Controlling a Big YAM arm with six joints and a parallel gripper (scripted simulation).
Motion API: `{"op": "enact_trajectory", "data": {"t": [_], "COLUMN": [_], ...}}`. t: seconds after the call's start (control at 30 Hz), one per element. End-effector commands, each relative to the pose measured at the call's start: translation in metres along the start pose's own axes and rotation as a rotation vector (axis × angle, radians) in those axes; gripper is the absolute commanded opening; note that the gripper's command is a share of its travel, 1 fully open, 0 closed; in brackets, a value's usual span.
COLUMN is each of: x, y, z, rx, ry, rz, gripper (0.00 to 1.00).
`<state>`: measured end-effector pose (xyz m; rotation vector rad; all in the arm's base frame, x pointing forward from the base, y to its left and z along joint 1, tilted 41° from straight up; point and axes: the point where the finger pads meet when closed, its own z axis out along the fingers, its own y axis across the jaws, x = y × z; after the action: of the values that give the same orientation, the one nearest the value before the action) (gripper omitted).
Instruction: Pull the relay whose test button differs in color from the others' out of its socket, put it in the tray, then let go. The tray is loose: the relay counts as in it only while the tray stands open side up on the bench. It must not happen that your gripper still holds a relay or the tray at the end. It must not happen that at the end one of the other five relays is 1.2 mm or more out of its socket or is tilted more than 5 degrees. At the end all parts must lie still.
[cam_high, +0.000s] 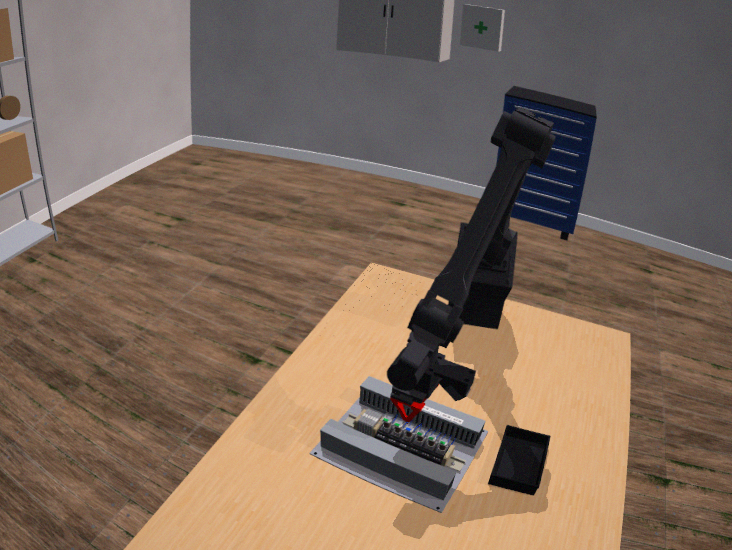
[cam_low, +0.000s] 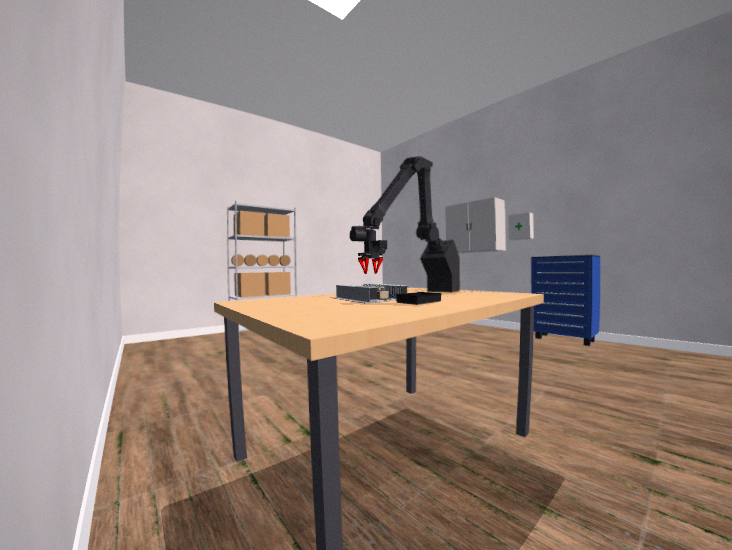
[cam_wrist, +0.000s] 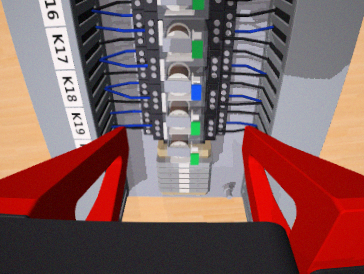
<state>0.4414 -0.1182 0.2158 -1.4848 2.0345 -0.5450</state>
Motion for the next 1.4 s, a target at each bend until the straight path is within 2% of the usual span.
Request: {"op": "enact_trajectory", "data": {"t": [0.0,0.47,1.37], "x": [0.003,0.000,-0.001], "y": [-0.006,-0.017,-0.022], "z": [-0.014,-0.018,-0.019], "rx": [0.032,0.058,0.062], "ry": [0.004,0.000,-0.001], "rz": [0.001,-0.010,-0.012], "gripper": [0.59,0.59,0.59]}}
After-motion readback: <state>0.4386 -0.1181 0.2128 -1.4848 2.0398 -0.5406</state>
